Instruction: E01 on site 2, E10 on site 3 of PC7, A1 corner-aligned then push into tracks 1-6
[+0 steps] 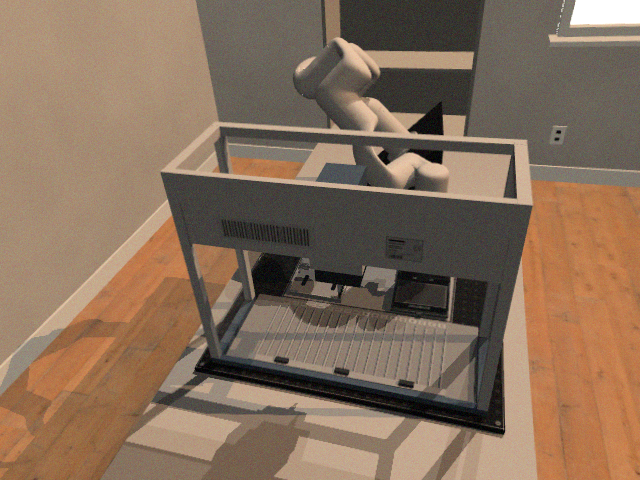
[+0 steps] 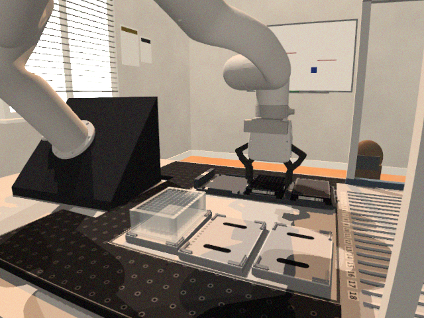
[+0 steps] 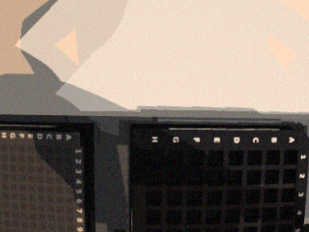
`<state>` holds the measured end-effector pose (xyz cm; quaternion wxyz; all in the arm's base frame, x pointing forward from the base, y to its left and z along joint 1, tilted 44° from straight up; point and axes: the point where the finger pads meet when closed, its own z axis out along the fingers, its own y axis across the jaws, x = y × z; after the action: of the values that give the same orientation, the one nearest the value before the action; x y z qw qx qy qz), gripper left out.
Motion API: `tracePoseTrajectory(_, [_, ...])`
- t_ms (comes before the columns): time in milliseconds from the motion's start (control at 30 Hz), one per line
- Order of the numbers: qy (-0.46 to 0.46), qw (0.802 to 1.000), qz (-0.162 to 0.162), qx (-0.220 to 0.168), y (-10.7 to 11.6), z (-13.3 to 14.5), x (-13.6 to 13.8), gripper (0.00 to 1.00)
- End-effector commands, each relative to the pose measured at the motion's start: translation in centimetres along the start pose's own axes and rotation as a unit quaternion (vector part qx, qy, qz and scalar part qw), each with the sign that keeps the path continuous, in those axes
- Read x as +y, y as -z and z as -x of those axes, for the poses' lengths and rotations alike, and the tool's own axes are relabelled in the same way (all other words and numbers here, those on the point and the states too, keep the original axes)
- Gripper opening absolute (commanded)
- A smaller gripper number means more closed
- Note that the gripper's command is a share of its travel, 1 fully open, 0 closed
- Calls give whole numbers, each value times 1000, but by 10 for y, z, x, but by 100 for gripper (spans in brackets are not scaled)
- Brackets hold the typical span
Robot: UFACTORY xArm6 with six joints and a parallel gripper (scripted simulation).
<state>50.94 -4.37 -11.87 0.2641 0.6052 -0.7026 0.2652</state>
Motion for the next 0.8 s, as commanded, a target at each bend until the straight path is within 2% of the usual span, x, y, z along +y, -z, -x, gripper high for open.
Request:
tracePoseTrajectory(0, [-1, 1000, -2, -1, 2, 0, -2, 100])
tracePoseTrajectory(500, [-1, 1000, -2, -1, 2, 0, -2, 100])
tracePoseTrajectory(767, [-1, 1000, -2, -1, 12, 0, -1, 100])
